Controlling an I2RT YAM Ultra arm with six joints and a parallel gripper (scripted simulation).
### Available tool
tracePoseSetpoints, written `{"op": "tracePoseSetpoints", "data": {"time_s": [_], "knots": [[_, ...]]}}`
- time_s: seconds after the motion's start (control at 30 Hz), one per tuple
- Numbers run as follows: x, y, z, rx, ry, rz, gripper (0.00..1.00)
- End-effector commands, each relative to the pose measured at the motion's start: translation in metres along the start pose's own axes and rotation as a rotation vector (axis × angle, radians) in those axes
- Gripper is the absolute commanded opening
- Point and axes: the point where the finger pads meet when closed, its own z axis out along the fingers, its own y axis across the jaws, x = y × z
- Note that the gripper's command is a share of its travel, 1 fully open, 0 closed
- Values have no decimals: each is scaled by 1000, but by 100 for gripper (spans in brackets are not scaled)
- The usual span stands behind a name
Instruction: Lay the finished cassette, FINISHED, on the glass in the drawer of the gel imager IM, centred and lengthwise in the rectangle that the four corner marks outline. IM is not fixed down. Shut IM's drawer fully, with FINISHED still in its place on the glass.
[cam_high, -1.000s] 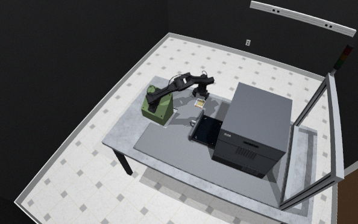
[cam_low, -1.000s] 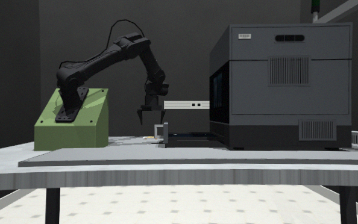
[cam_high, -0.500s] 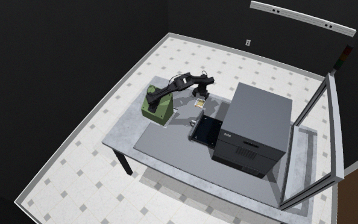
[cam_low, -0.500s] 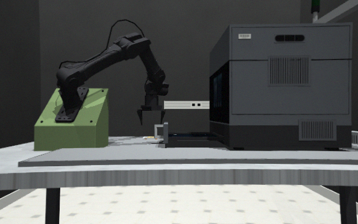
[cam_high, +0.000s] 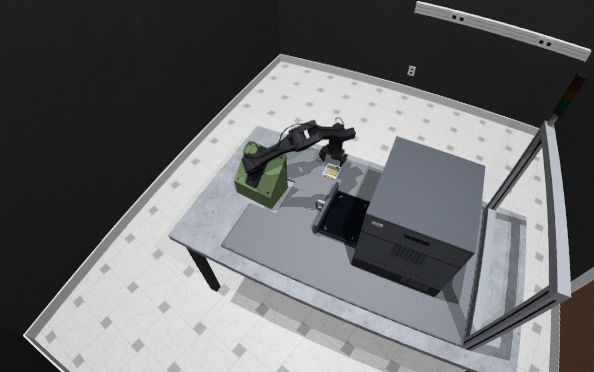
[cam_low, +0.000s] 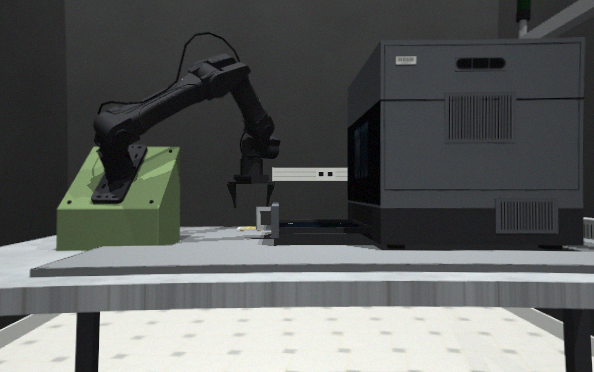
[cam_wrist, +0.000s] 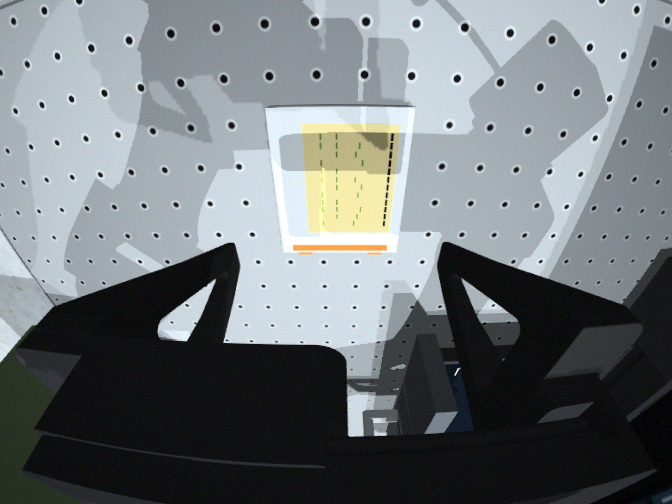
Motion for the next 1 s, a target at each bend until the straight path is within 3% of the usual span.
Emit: {"op": "tracePoseSetpoints", "data": {"time_s": [0.0,0.3,0.4,0.57,0.73,0.97], "knots": [[-8,-9,-22,28,-43,5,100],[-8,-9,-22,28,-43,5,100],[-12,-2,-2,13,-29,-6,100],[-3,4,14,-10,-6,-10,100],[-9,-6,10,21,-23,-2,100],[-5,-1,25,2,-8,-5,100]]}}
